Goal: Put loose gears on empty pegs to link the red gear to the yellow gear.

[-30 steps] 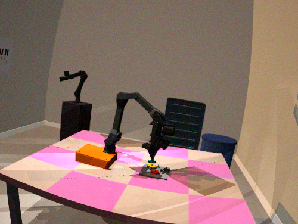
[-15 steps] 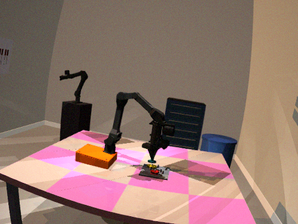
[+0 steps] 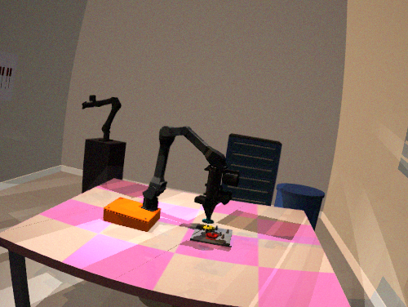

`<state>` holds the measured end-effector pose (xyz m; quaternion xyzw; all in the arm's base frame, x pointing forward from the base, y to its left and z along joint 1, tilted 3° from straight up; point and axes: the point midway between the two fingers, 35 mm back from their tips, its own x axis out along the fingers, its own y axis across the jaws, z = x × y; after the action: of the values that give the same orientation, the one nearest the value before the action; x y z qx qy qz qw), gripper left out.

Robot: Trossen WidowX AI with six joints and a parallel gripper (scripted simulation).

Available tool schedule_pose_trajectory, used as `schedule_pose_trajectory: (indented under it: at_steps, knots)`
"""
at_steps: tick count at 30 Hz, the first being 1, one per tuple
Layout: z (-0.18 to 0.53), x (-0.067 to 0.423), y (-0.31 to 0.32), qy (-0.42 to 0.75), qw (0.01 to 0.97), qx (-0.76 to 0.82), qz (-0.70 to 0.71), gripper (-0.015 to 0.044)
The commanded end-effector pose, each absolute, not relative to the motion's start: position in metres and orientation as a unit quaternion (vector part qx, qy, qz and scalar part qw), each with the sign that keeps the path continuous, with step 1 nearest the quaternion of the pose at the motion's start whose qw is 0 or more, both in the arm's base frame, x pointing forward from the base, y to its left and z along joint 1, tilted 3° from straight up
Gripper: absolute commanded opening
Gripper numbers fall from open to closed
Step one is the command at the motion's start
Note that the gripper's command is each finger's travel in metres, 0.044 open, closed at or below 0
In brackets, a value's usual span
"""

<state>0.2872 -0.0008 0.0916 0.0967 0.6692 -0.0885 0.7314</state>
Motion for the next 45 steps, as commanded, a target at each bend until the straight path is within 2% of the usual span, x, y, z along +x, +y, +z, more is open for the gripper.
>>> schedule_pose_trajectory:
  at_steps: [1,28,45]
  knots:
    - [0.092,0.286,0.000,0.671,0.730,0.096,-0.086,0.0000]
    - [0.071,0.288,-0.001,0.676,0.736,0.035,-0.030,0.0000]
    - [0.046,0.290,0.000,0.666,0.725,0.133,-0.119,0.0000]
